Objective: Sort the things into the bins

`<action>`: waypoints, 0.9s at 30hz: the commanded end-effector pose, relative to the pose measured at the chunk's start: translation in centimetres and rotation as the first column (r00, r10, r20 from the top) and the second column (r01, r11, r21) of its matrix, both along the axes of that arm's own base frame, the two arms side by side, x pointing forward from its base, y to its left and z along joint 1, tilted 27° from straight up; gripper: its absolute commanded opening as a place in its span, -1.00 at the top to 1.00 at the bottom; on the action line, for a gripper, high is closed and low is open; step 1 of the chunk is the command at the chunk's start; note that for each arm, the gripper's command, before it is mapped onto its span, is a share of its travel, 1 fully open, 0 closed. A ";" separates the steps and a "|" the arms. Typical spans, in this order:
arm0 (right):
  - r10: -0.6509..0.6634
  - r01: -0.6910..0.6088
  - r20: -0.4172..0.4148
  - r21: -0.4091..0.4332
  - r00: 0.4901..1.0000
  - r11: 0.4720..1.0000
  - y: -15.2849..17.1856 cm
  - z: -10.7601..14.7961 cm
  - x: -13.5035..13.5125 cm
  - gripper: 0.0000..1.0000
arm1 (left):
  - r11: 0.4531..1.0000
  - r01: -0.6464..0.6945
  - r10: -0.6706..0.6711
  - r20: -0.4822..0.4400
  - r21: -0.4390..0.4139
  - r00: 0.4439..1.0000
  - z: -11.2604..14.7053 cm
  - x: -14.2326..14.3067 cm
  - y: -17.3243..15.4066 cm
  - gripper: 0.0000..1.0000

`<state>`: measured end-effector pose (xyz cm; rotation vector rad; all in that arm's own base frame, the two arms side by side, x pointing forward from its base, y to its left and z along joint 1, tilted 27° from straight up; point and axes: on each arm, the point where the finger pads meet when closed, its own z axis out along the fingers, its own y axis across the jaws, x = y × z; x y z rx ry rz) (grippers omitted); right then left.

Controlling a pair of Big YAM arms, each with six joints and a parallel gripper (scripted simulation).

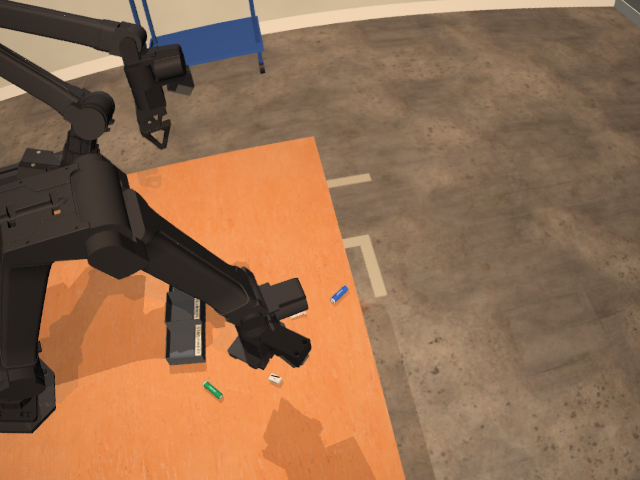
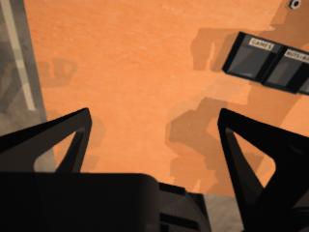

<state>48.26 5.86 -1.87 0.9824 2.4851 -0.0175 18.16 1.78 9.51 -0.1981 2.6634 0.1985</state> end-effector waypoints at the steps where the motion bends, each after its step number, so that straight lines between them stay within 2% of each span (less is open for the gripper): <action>1: 0.047 -0.046 0.016 -0.018 0.999 0.999 -1.0 0.2 2.6 0.43 | 1.000 -0.001 0.001 -0.014 0.002 1.000 -0.5 -0.5 0.2 -1.00; 5: 0.074 -0.074 0.005 -0.020 0.997 0.997 0.9 0.0 2.3 0.43 | 1.000 -0.001 0.001 -0.014 0.002 1.000 -0.5 -0.5 0.2 -1.00; 9: 0.072 -0.072 -0.005 -0.022 0.997 0.997 0.6 -0.5 1.4 0.43 | 1.000 -0.001 0.001 -0.014 0.002 1.000 -0.5 -0.5 0.2 -1.00; 10: 0.046 -0.046 -0.004 -0.021 0.999 0.999 -0.8 -0.6 1.3 0.43 | 1.000 -0.001 0.001 -0.014 0.002 1.000 -0.5 -0.5 0.2 -1.00; 12: 0.046 -0.046 0.009 -0.020 0.999 0.999 -1.0 0.1 1.4 0.43 | 1.000 -0.001 0.001 -0.014 0.002 1.000 -0.5 -0.5 0.2 -1.00; 15: 0.047 -0.046 0.024 -0.017 0.999 0.999 -1.1 0.7 1.5 0.43 | 1.000 -0.001 0.001 -0.014 0.002 1.000 -0.5 -0.5 0.2 -1.00; 17: 0.074 -0.074 0.020 -0.018 0.997 0.997 0.3 0.5 1.2 0.43 | 1.000 -0.001 0.001 -0.014 0.002 1.000 -0.5 -0.5 0.2 -1.00; 19: 0.074 -0.073 0.013 -0.020 0.997 0.997 0.4 0.1 1.1 0.43 | 1.000 -0.001 0.001 -0.014 0.002 1.000 -0.5 -0.5 0.2 -1.00; 27: 0.053 -0.053 0.016 -0.019 0.998 0.998 -0.6 0.2 1.4 0.43 | 1.000 -0.001 0.001 -0.014 0.002 1.000 -0.5 -0.5 0.2 -1.00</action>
